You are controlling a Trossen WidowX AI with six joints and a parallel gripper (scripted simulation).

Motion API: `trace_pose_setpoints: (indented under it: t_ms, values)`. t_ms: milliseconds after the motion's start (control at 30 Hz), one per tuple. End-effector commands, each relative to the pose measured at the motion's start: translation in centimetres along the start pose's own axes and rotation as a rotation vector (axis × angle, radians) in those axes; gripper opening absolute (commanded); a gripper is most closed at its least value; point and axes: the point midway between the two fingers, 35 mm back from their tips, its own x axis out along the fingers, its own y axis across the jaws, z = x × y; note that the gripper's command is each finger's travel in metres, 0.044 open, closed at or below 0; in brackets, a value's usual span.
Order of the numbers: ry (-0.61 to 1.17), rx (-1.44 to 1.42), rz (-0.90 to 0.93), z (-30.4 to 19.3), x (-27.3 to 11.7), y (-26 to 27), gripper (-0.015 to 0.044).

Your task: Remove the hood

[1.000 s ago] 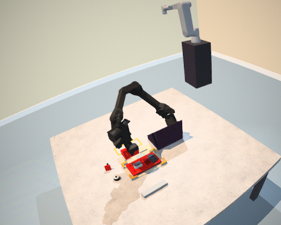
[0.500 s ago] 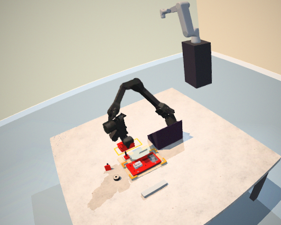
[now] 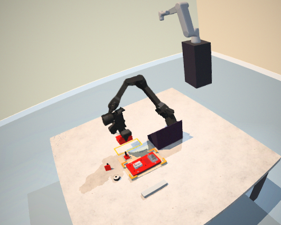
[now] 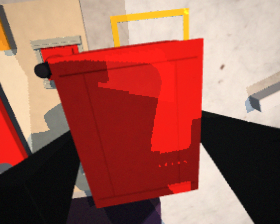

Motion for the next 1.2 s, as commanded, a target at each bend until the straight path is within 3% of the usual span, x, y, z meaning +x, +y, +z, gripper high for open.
trace_pose_setpoints:
  t_ms: [0, 1167]
  values:
    - [0.011, -0.007, -0.012, -1.1, 0.2, -1.7, 0.0]
    - [0.013, -0.004, -0.018, -1.8, 2.2, -3.2, 0.0]
